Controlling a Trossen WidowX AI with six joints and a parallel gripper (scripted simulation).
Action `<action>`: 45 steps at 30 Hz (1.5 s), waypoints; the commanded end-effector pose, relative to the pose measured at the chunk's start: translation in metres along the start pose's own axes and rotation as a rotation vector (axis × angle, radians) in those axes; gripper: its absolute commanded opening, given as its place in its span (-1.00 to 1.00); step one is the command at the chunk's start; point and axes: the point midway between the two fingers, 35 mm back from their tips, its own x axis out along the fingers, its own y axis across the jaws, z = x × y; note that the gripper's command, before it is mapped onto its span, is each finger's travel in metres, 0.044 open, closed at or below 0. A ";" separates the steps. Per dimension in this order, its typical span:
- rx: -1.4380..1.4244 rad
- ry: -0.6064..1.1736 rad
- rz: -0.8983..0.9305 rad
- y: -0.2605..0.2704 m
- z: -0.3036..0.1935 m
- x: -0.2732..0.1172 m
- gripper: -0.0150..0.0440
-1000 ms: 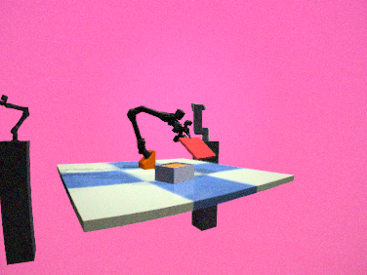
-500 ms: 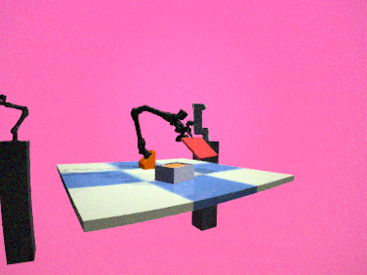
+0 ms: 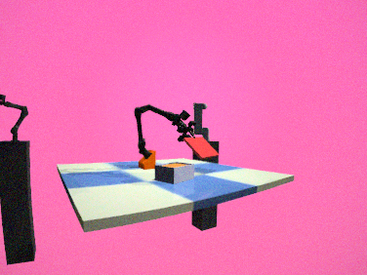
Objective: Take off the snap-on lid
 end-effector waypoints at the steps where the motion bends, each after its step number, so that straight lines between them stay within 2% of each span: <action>1: 0.006 -0.004 0.007 0.002 -0.007 -0.001 -0.49; 38: 0.010 0.001 0.008 -0.003 -0.081 -0.009 -0.49; 45: 0.010 0.001 0.008 -0.006 -0.080 -0.006 -0.49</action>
